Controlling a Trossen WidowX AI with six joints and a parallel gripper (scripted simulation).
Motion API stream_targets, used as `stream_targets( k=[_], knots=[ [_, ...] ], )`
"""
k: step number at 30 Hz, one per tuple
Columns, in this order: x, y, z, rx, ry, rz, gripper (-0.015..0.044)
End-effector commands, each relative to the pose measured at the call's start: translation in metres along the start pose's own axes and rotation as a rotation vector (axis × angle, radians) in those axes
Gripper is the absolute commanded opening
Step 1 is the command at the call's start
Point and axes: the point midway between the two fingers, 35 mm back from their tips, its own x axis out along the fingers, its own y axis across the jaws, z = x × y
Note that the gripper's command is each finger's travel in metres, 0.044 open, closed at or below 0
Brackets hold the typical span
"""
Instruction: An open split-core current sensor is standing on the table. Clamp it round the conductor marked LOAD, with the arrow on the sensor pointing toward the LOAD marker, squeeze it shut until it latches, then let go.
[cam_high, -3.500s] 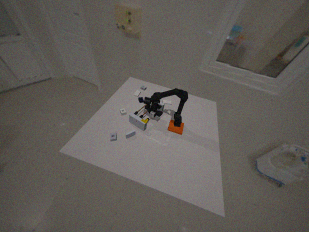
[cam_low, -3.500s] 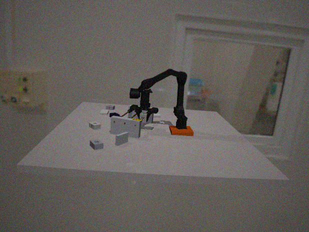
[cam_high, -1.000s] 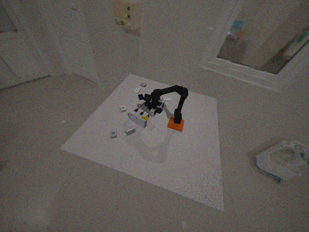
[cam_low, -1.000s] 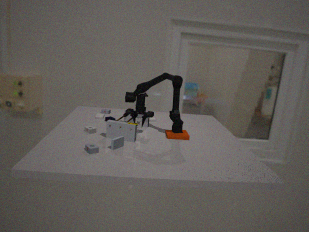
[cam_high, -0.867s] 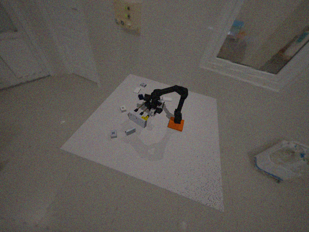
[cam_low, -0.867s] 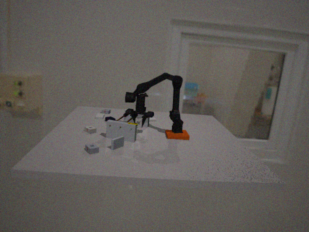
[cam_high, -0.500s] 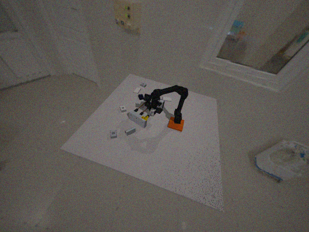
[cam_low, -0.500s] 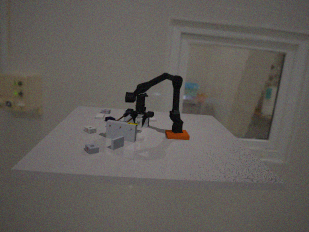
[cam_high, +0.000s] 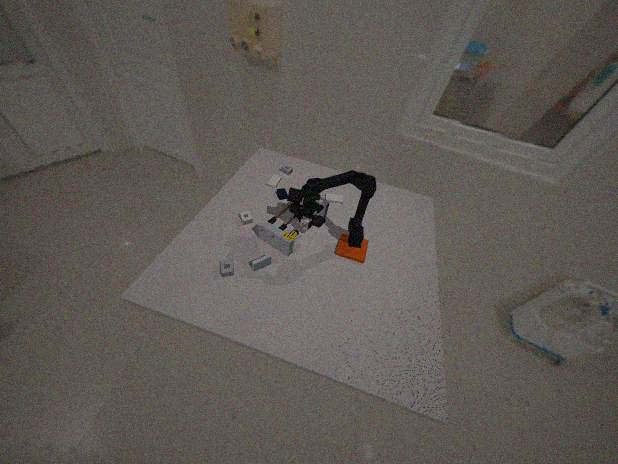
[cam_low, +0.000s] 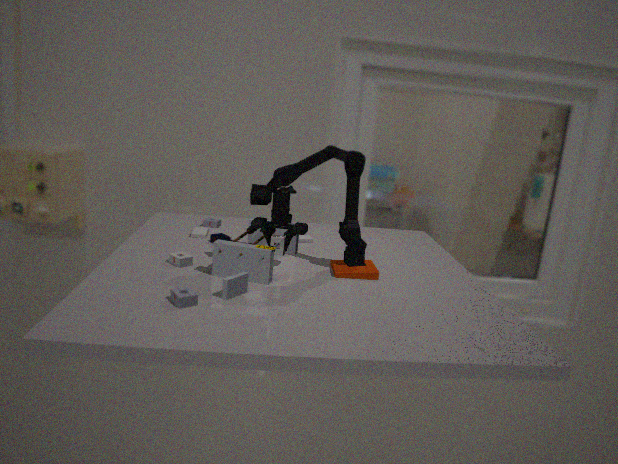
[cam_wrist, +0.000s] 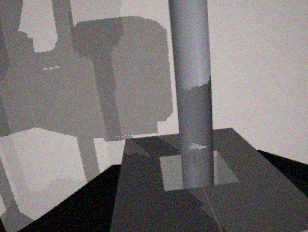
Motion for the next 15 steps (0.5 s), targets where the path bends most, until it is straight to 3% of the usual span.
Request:
stream_targets(
  k=[1,8,15],
  knots=[
    [-0.0002,0.0001,0.0,0.0,0.0,0.0,0.0251],
    [-0.0002,0.0001,0.0,0.0,0.0,0.0,0.0435],
    [-0.0002,0.0001,0.0,0.0,0.0,0.0,0.044]
  ],
)
